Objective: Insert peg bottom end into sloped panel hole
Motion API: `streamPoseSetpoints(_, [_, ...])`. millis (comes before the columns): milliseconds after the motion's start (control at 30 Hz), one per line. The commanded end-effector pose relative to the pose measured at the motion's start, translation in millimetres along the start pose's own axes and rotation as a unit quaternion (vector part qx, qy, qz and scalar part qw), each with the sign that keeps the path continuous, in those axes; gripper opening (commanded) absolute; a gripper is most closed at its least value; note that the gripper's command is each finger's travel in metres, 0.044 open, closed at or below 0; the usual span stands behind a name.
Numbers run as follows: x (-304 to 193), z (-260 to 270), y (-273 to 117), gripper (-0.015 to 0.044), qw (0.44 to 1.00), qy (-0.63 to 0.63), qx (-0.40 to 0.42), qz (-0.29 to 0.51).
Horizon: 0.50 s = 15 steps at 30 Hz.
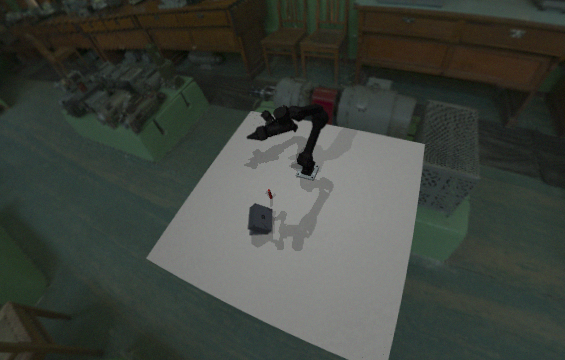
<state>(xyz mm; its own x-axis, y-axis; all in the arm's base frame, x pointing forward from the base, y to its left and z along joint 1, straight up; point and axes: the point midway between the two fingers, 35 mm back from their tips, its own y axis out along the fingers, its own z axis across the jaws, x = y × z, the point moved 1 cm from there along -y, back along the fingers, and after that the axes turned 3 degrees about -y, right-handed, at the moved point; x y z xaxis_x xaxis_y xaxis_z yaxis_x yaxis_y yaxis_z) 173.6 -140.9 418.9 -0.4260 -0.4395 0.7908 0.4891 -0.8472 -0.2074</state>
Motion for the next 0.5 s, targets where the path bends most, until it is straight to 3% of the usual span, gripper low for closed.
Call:
streamPoseSetpoints(0, [-23.6,1.5,14.4,0.0440,0.996,-0.079,-0.009,0.040])
streamPoseSetpoints(467, [-90.2,-4.2,49.5,0.0440,0.934,-0.314,-0.015,0.170])
